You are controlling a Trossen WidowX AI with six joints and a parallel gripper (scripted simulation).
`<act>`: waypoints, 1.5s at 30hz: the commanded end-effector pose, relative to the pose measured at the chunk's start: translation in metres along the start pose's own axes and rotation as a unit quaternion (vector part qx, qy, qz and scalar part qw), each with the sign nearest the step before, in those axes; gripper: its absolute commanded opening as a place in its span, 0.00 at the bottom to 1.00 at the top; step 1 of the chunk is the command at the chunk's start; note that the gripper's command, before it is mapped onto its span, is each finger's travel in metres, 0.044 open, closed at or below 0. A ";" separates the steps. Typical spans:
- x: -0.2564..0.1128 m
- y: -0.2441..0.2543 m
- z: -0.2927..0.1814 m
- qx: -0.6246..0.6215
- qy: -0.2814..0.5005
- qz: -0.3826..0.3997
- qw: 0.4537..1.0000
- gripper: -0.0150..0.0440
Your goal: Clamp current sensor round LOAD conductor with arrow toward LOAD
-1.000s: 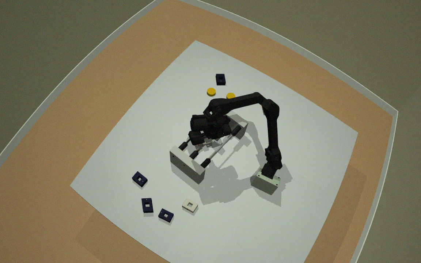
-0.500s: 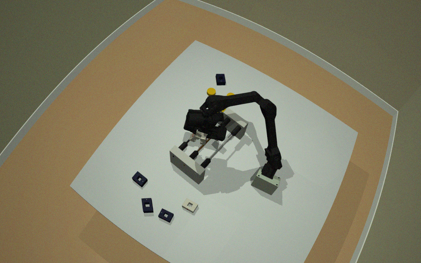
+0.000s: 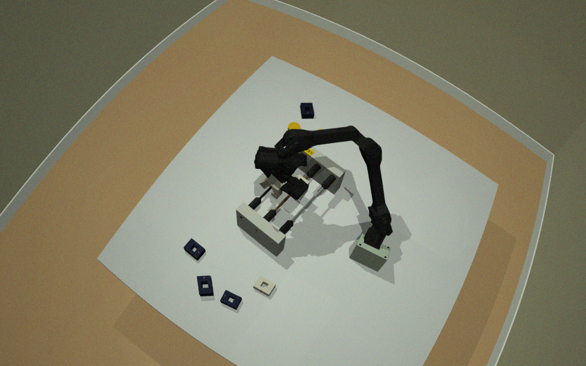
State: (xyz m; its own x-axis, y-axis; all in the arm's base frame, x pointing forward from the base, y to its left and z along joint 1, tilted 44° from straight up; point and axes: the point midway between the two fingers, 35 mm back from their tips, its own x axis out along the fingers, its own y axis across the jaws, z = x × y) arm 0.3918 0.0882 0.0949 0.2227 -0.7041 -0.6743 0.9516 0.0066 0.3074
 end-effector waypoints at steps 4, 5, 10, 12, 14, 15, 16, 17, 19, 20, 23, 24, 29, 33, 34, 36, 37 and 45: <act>0.007 0.003 0.001 0.015 -0.002 0.004 1.000 0.25; 0.008 0.003 0.001 0.015 -0.002 0.004 1.000 0.25; 0.016 0.004 0.000 0.015 -0.002 0.004 1.000 0.25; 0.020 0.004 0.000 0.015 -0.002 0.004 1.000 0.25; 0.023 0.004 0.000 0.015 -0.002 0.004 1.000 0.25; 0.024 0.004 0.000 0.015 -0.002 0.004 1.000 0.25; 0.026 0.004 0.000 0.015 -0.002 0.004 1.000 0.25; 0.028 0.004 0.000 0.015 -0.002 0.004 1.000 0.25; 0.031 0.004 0.001 0.015 -0.002 0.004 1.000 0.25; 0.032 0.004 0.001 0.015 -0.002 0.004 1.000 0.25; 0.037 0.004 0.001 0.015 -0.002 0.004 1.000 0.25; 0.039 0.004 0.001 0.015 -0.002 0.004 1.000 0.25; 0.047 0.004 0.001 0.015 -0.002 0.005 1.000 0.25; 0.053 0.004 0.002 0.015 -0.003 0.005 1.000 0.25; 0.055 0.003 0.002 0.015 -0.003 0.005 1.000 0.25; 0.051 0.003 0.001 0.017 0.000 0.003 1.000 0.25; 0.051 0.003 0.001 0.017 0.000 0.003 1.000 0.25; 0.051 0.003 0.001 0.017 0.000 0.003 1.000 0.25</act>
State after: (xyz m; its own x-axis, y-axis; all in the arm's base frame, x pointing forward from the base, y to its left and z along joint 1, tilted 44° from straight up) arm 0.4062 0.0517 0.0621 0.2281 -0.7043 -0.6722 0.9431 -0.0117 0.3323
